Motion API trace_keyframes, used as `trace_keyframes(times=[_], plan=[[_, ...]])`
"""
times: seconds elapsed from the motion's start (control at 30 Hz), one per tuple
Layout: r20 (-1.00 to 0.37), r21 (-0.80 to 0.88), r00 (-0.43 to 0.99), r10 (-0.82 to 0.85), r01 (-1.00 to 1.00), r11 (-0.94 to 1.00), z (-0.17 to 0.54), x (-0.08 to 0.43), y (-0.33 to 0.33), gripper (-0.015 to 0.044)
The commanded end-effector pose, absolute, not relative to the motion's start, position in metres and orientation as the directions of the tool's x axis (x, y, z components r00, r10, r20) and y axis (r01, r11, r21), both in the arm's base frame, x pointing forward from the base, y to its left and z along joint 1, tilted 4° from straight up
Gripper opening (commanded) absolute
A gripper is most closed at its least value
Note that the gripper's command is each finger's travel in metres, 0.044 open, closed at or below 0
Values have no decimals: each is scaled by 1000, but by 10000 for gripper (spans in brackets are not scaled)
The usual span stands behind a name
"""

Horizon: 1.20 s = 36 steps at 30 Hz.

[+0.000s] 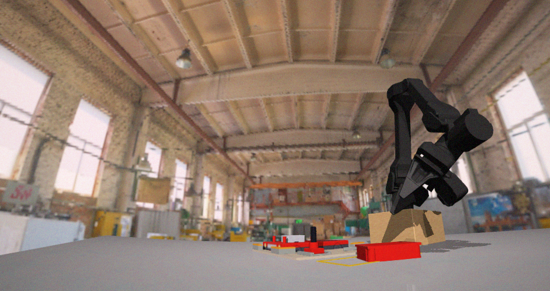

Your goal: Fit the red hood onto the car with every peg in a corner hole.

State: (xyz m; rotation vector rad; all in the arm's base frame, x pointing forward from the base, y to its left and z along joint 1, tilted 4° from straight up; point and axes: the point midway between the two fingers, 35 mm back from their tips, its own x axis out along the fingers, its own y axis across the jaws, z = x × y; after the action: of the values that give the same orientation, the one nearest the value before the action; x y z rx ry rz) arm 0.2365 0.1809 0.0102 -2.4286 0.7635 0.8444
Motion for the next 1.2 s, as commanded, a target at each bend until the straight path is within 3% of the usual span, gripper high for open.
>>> trace_keyframes(times=[0.0,0.13,0.27,0.53,0.67,0.83,1.17], plan=[[-750,-379,558,-354,-802,-462,4,245,178,440],[-823,-461,454,-342,-885,-64,0,258,173,440],[-885,-445,348,-308,-828,342,-2,268,168,440],[-973,-221,140,-184,-333,916,-1,280,163,440],[-994,-97,45,-99,39,995,3,285,161,440],[-999,-12,-43,8,444,896,10,292,159,440],[-999,-10,-46,12,458,889,10,291,159,440]])
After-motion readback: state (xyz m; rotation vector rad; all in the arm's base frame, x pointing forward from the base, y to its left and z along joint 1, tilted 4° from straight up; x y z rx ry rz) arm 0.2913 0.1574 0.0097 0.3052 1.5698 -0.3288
